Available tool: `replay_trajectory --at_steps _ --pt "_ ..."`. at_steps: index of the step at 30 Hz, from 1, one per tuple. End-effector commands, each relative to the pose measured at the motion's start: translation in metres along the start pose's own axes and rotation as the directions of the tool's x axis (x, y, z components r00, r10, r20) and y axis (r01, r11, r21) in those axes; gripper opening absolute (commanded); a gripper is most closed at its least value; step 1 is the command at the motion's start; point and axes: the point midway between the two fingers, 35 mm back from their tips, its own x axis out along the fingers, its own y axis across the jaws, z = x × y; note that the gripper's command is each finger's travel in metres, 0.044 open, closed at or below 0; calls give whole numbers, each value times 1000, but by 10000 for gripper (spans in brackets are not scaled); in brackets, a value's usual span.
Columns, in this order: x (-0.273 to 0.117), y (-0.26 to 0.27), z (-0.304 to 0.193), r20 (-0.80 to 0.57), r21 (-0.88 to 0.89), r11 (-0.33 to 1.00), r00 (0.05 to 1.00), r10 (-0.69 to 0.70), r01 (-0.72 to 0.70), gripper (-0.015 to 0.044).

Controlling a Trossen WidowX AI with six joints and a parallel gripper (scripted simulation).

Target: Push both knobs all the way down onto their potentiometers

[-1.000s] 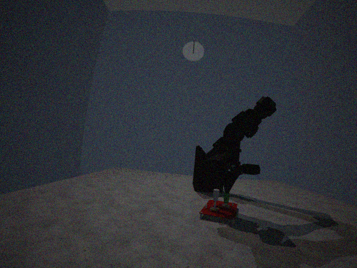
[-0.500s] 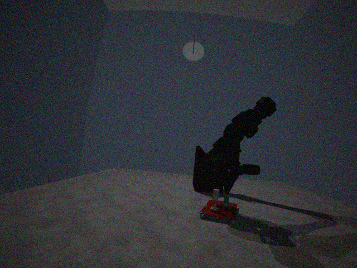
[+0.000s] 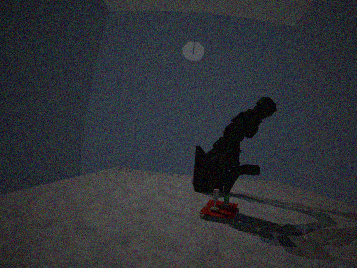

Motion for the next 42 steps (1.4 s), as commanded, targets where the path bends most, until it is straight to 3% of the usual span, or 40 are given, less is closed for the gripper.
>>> replay_trajectory --at_steps 1,34,42 --pt "5 1 -1 -4 -8 1000 1000 -3 3 0" --pt "-19 1 0 -4 -8 1000 1000 -4 4 0" --pt "-13 -1 -2 -11 3 1000 1000 -5 5 210"
